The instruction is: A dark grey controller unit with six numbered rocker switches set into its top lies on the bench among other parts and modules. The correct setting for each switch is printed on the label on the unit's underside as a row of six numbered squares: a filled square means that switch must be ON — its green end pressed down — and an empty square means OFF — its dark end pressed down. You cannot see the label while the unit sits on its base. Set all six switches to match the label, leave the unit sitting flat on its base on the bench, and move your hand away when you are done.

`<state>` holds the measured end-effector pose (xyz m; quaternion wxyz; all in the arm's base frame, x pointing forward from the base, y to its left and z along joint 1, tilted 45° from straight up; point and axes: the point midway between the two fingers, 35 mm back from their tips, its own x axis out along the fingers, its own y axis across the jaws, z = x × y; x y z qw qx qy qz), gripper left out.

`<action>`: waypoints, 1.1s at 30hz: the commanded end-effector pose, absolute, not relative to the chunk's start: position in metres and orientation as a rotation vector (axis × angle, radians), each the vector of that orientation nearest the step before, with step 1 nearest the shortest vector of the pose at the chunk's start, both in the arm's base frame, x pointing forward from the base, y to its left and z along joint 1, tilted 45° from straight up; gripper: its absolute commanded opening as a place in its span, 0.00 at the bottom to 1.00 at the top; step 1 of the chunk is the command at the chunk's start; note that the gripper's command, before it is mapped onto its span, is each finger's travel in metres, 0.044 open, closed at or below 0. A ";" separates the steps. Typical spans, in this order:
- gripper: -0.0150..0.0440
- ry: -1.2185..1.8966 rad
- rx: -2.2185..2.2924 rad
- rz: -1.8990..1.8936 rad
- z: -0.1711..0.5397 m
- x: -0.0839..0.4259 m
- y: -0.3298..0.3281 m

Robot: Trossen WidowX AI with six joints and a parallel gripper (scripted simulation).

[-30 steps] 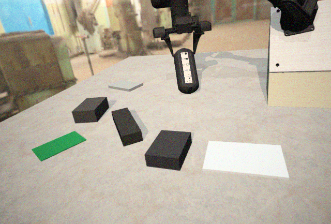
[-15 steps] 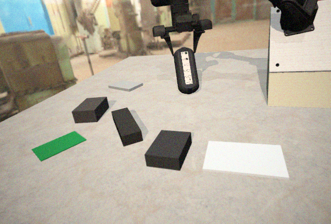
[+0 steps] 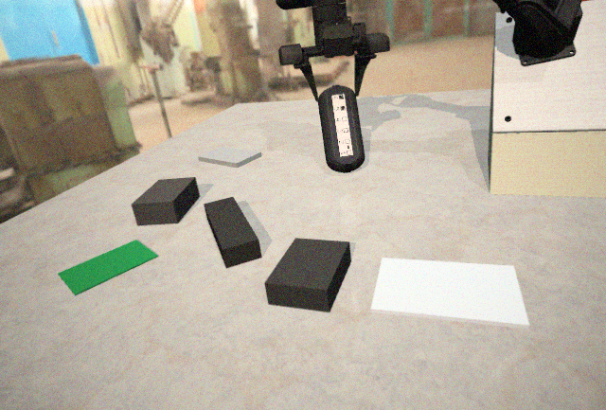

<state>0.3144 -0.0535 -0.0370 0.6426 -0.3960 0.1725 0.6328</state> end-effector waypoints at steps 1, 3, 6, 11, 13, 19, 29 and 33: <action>0.82 0.386 -0.889 1.443 -0.032 0.312 -0.047; 0.82 0.386 -0.888 1.443 -0.030 0.312 -0.046; 0.82 0.386 -0.888 1.443 -0.028 0.311 -0.045; 0.82 0.386 -0.888 1.443 -0.025 0.310 -0.043; 0.82 0.386 -0.888 1.443 -0.024 0.309 -0.042; 0.82 0.386 -0.888 1.443 -0.021 0.308 -0.039; 0.83 0.386 -0.887 1.443 -0.015 0.306 -0.034; 0.83 0.386 -0.887 1.443 -0.013 0.305 -0.032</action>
